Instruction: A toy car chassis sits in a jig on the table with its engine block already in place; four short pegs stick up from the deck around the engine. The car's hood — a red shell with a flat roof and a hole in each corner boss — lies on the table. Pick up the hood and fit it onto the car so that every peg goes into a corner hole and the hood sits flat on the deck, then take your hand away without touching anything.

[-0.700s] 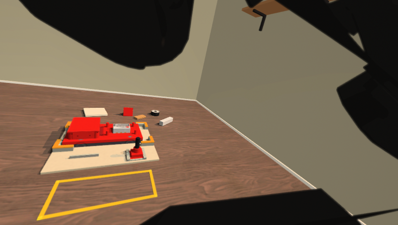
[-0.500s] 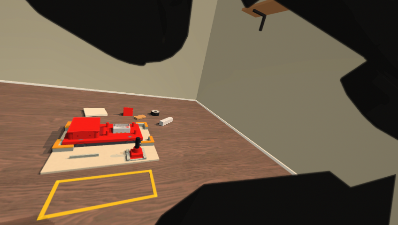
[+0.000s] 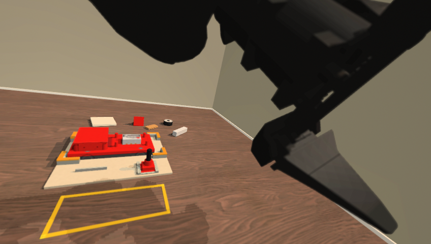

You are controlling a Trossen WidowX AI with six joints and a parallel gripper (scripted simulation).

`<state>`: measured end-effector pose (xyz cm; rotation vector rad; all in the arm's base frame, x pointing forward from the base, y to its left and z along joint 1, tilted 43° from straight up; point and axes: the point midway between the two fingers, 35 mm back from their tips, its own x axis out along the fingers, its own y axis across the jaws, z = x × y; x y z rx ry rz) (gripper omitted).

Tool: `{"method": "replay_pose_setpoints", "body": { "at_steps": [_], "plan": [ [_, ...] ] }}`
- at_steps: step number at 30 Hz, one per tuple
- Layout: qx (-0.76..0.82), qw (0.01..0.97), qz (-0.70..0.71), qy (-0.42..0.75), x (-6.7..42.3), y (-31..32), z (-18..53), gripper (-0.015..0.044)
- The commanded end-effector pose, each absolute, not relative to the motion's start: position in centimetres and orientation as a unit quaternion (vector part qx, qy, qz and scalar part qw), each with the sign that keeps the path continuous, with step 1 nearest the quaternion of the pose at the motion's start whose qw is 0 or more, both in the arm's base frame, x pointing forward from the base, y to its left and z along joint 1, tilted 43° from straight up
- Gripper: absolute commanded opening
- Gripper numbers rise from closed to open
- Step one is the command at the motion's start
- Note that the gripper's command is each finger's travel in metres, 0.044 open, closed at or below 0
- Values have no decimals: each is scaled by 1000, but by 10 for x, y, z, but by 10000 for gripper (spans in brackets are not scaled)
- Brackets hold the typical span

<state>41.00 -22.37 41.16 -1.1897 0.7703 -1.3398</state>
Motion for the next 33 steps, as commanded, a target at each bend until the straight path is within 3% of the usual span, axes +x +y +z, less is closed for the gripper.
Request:
{"method": "replay_pose_setpoints", "body": {
  "at_steps": [1,18,33],
  "plan": [
    [-496,608,-543,299,433,-208,387,440],
    [-353,806,-411,239,498,-119,261,440],
    [-119,890,-339,279,488,-32,141,440]
  ]
}}
